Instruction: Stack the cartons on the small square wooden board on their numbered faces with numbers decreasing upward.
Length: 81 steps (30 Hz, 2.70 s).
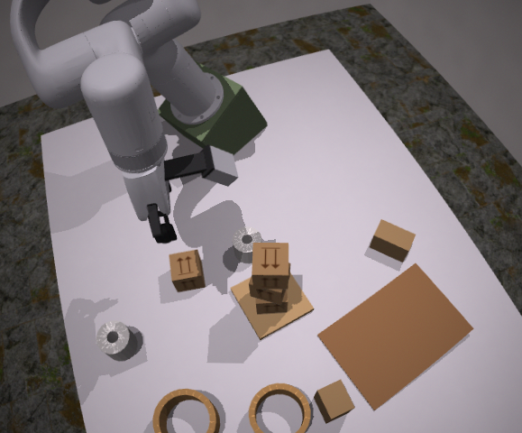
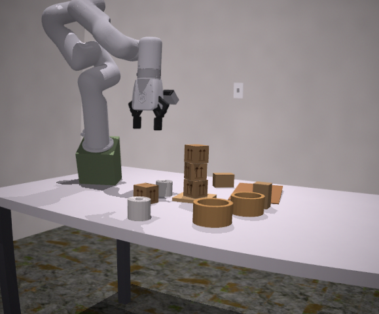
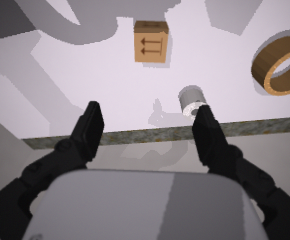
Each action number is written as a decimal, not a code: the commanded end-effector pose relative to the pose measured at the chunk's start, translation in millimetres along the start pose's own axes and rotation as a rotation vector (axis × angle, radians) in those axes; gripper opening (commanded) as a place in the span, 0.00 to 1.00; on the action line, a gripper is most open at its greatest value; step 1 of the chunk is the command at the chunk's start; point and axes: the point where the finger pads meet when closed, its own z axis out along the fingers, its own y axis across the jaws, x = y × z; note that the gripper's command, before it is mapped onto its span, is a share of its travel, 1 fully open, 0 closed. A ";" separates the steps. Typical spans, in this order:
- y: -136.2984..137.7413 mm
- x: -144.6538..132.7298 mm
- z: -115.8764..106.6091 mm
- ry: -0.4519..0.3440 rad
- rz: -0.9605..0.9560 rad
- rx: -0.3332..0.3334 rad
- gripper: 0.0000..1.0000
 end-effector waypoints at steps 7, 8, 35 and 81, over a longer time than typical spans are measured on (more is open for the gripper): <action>1.5 -0.4 5.6 0.000 0.001 -0.003 1.00; 1.5 -0.4 6.4 0.000 0.001 -0.003 1.00; 0.5 -0.3 29.7 0.002 0.000 -0.003 1.00; 1.9 -2.6 93.0 -0.005 0.002 -0.005 1.00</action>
